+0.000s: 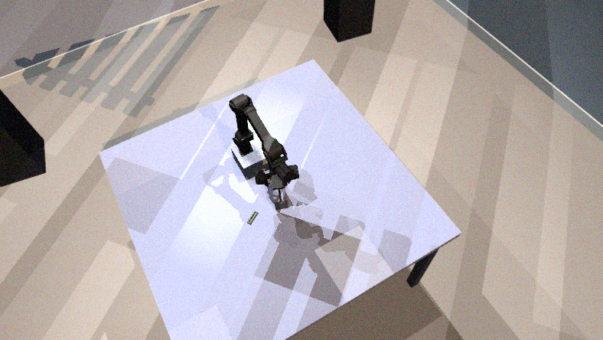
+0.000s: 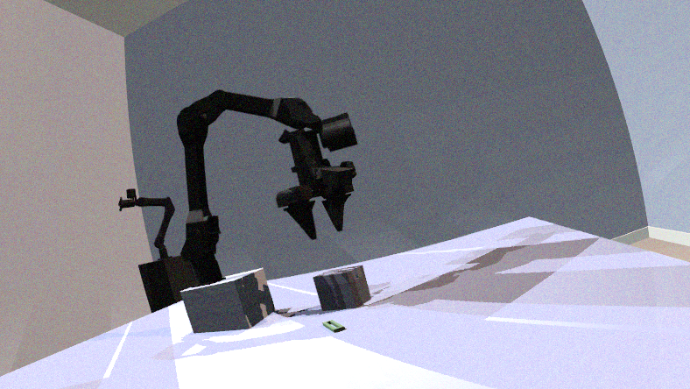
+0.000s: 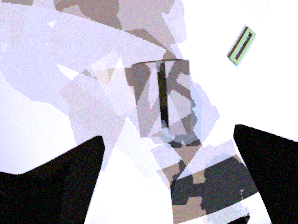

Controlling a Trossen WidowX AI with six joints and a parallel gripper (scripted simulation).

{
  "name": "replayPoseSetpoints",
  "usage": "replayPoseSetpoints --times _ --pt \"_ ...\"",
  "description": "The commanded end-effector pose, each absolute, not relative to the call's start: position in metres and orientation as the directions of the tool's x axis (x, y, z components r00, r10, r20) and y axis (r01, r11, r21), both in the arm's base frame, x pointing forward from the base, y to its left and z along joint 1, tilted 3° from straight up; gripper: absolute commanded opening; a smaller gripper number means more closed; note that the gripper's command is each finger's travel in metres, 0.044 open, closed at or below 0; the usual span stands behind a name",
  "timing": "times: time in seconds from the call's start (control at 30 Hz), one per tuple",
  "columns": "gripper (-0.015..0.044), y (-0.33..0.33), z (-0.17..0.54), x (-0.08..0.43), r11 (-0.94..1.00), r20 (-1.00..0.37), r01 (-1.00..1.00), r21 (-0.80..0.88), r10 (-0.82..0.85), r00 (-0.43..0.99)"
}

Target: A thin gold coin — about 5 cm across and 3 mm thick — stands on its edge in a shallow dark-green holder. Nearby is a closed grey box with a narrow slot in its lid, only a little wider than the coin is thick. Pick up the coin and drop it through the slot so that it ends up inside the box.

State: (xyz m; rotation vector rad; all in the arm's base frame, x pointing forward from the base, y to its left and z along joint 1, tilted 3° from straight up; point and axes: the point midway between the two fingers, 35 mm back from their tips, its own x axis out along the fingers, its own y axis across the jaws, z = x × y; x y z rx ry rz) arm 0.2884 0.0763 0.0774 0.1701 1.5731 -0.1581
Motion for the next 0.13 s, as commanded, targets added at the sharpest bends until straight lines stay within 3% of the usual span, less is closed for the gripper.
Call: replayPoseSetpoints --times 0.0,0.1 --pt "0.0440 0.0756 0.0792 0.2861 0.978 -1.000 0.206 0.001 0.006 -0.020" --pt "0.0440 0.0756 0.0792 0.2861 0.978 -1.000 0.206 0.001 0.006 -0.020"
